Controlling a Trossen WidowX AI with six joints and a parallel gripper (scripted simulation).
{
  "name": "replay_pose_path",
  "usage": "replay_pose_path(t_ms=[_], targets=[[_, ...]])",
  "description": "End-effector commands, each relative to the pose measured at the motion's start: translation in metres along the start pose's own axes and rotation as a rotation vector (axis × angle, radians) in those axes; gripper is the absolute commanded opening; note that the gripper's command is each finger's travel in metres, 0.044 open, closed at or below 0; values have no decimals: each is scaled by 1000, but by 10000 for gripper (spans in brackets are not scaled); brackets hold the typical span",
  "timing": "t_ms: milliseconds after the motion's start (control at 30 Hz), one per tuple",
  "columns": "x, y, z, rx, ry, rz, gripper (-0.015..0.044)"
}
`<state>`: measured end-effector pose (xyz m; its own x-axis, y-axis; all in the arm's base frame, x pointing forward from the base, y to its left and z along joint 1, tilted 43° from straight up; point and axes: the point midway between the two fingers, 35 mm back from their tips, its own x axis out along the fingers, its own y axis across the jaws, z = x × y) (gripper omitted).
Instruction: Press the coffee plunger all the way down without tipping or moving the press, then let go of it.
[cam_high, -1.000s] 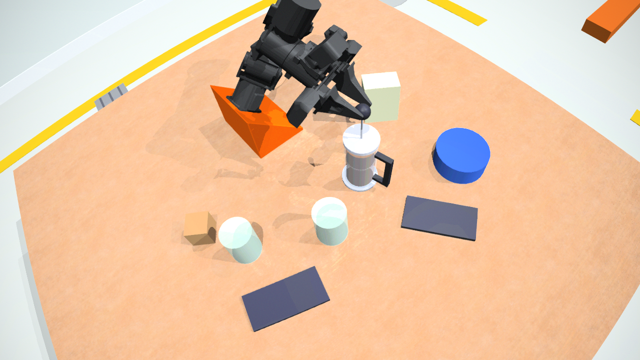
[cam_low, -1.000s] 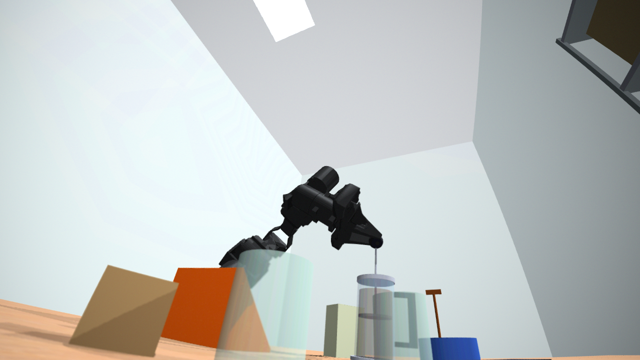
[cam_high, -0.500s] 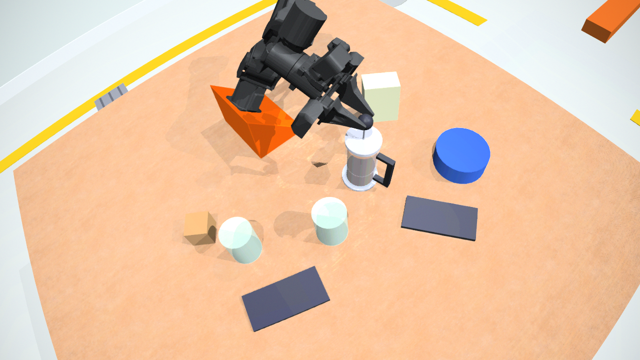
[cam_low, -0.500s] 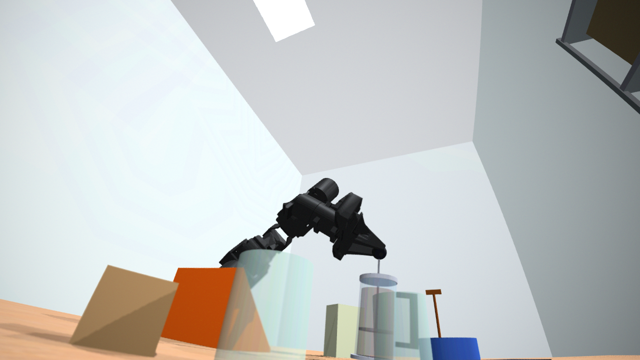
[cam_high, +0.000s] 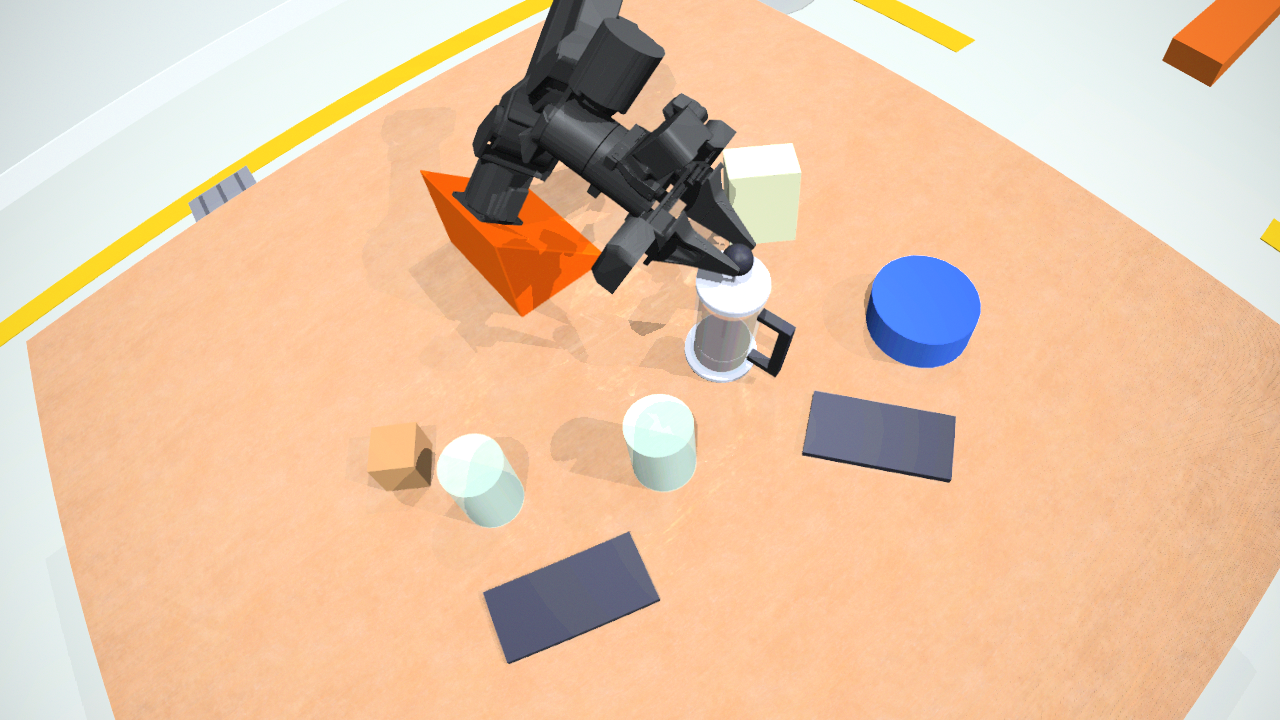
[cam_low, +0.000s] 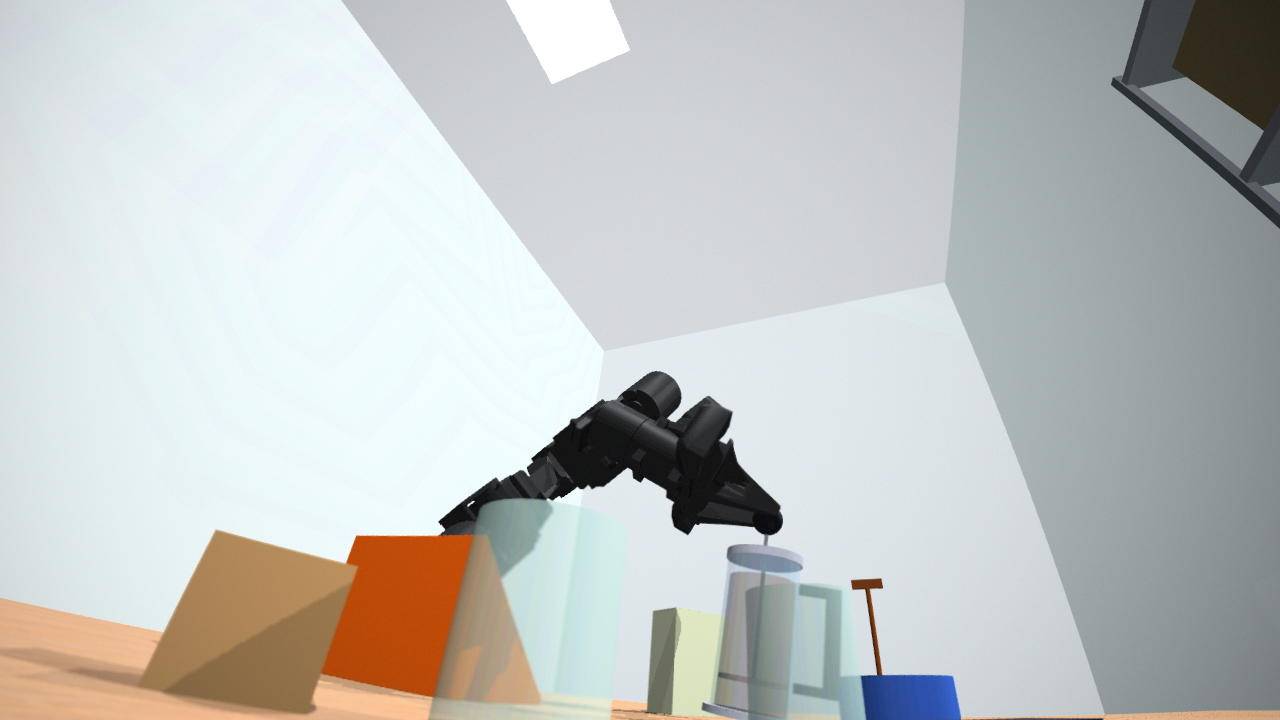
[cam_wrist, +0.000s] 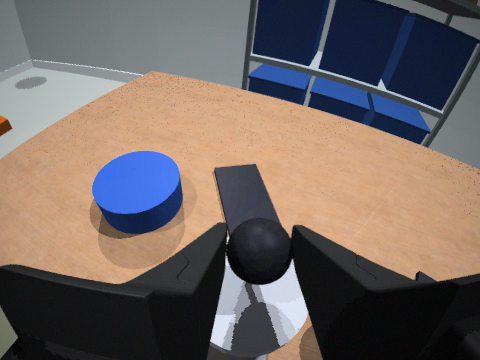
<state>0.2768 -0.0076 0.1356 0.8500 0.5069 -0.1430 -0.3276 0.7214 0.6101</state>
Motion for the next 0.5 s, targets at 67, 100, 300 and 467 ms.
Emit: replay_pose_path(t_ms=[67, 100, 300, 467], targets=[[4, 0, -9, 36, 26, 11, 116], [4, 0, -9, 36, 26, 11, 116], [5, -1, -8, 36, 26, 11, 116], [5, -2, -8, 36, 26, 11, 116]])
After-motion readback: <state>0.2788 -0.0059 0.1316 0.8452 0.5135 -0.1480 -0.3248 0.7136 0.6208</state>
